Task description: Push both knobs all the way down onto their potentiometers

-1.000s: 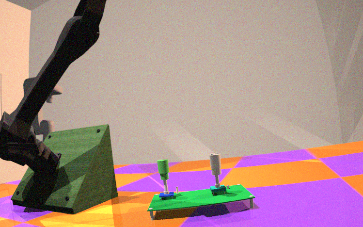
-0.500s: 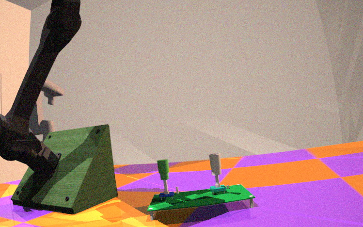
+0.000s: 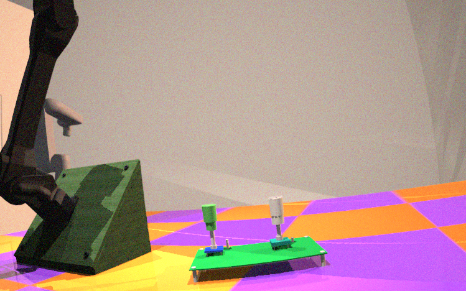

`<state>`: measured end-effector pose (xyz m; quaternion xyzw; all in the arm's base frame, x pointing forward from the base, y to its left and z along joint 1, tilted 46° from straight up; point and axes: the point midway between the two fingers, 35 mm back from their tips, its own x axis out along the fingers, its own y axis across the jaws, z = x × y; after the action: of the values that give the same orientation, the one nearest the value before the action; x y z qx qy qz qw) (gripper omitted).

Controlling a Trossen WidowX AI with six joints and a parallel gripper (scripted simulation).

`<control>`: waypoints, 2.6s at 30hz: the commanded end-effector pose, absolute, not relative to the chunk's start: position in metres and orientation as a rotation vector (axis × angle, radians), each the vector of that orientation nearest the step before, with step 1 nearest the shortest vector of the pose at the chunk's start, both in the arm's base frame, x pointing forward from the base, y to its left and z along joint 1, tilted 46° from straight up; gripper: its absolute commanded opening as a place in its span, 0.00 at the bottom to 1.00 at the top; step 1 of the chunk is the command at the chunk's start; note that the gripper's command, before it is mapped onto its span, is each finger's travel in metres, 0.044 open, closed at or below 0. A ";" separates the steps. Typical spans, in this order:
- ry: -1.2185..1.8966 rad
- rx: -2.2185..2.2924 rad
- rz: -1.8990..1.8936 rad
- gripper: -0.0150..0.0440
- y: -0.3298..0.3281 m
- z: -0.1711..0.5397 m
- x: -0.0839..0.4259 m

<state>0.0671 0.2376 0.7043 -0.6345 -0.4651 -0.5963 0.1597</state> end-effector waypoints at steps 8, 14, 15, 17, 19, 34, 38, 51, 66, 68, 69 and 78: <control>-1.201 -1.366 -1.775 0.25 0.117 0.733 -0.016; -1.138 -1.138 -1.768 0.25 0.053 0.735 -0.041; -1.125 -1.102 -1.765 0.25 0.042 0.734 -0.043; -1.101 -1.032 -1.752 0.25 0.020 0.733 -0.047; -1.079 -0.965 -1.734 0.25 -0.001 0.731 -0.048; -0.882 -0.585 -1.617 0.25 -0.130 0.698 -0.027; -0.818 -0.478 -1.558 0.25 -0.164 0.685 -0.008; -0.661 -0.207 -1.420 0.25 -0.240 0.634 0.061; -0.297 0.027 -1.224 0.25 -0.286 0.538 0.185; -0.247 0.038 -1.190 0.25 -0.286 0.525 0.202; -0.221 0.043 -1.173 0.25 -0.286 0.519 0.211; 0.014 0.111 -1.041 0.25 -0.273 0.450 0.283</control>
<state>0.2519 -0.2787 0.4877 0.0355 -0.0493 -0.5180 0.8532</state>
